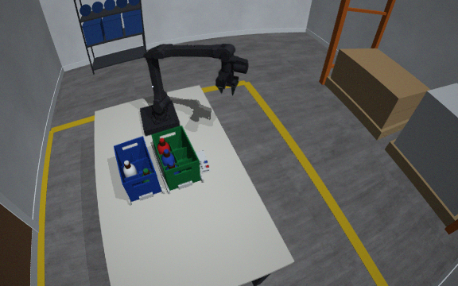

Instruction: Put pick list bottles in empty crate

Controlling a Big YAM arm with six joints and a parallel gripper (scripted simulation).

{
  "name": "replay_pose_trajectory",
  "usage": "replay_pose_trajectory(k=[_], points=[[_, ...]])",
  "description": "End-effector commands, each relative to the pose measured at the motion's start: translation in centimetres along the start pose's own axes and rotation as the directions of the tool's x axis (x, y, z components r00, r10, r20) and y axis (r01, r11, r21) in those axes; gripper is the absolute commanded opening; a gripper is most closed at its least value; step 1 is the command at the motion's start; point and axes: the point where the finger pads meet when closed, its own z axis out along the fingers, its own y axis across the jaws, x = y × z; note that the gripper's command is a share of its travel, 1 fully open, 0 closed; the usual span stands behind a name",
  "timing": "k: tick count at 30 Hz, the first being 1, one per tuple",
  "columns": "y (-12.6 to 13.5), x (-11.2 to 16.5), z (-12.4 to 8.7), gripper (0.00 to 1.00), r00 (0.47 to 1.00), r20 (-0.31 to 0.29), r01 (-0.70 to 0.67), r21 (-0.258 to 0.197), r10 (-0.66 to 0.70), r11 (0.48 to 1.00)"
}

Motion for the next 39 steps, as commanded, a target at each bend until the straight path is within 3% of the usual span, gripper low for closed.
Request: replay_pose_trajectory(k=[1, 39], points=[[-0.4, 0.37, -1.61, 0.61, 1.0, 0.002, 0.0, -0.033, 0.0, 0.999], [-0.39, 0.38, -1.56, 0.61, 1.0, 0.002, 0.0, -0.032, 0.0, 1.0]])
